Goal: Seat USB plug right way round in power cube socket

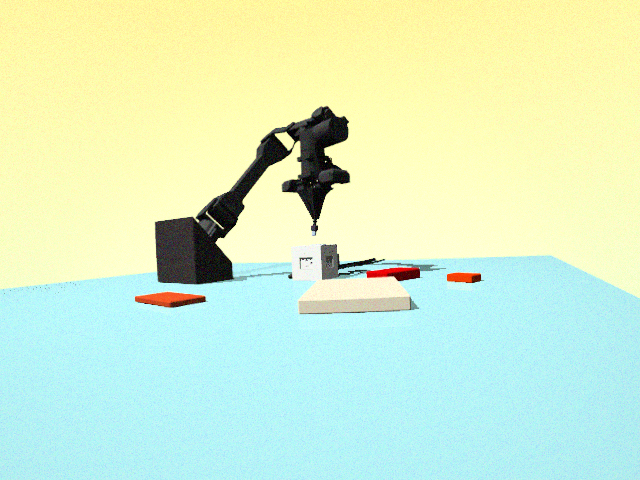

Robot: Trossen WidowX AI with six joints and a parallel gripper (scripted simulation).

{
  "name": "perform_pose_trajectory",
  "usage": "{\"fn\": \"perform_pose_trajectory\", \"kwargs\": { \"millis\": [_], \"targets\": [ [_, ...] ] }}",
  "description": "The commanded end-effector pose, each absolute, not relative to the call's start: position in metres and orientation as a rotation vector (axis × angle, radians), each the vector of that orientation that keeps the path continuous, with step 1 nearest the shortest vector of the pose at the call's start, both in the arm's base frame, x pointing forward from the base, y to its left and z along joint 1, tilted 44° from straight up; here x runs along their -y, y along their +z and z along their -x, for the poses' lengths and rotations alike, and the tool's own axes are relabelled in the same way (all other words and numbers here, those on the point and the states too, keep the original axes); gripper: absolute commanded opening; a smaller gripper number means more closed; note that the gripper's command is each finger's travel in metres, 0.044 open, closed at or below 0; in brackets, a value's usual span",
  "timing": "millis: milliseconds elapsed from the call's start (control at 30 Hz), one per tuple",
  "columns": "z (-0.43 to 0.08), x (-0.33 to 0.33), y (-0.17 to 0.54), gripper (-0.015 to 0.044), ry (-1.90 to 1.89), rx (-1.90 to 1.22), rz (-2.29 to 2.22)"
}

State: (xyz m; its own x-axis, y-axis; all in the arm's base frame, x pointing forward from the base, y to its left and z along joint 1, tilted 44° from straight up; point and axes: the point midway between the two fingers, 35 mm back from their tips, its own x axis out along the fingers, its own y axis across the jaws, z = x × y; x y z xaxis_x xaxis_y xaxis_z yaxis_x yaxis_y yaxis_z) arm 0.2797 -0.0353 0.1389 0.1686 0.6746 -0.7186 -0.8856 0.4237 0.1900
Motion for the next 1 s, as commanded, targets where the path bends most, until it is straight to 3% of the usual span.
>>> {"fn": "perform_pose_trajectory", "kwargs": {
  "millis": [0, 967],
  "targets": [
    [-0.2796, 0.0352, 0.1387, 0.0, 1.181, -0.776, 0.392],
    [-0.2797, 0.0345, 0.1388, 0.0, 1.281, -0.628, 0.588]
  ]
}}
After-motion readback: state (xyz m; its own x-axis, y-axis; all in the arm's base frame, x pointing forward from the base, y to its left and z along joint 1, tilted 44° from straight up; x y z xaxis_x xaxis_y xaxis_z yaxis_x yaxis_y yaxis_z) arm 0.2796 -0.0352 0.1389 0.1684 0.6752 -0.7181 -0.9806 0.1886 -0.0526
